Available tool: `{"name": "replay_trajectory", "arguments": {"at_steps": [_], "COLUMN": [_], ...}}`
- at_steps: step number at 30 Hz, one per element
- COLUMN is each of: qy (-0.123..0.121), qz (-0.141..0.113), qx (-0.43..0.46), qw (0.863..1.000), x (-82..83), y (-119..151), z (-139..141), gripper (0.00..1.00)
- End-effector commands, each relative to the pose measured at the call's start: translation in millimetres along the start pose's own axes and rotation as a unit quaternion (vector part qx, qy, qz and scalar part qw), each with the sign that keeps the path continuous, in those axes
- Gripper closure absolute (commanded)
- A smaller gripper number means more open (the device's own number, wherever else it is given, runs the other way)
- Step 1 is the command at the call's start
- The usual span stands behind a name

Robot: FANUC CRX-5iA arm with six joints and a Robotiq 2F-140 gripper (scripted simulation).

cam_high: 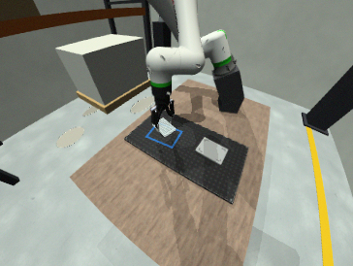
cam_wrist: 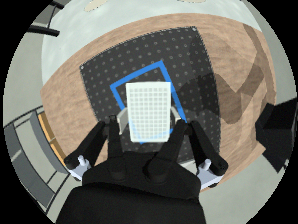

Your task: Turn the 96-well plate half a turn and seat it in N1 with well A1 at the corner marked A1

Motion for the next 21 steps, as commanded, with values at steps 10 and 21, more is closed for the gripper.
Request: {"name": "replay_trajectory", "arguments": {"at_steps": [10, 21], "qy": [0.000, 0.000], "qz": [0.000, 0.000], "qx": [0.000, 0.182], "qw": [1.000, 0.983], "x": [0.2, 1.6], "y": [0.1, 32.3], "z": [-0.2, 17.4], "gripper": [1.00, 1.00]}}
Point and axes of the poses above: the point where the finger pads meet when closed, its own x axis back along the fingers, its own z axis across the jaws, y = z × x, the point moved 2 cm from there along x, back along the fingers, and after that the axes turned 3 degrees about -x, right-handed, at the moved point
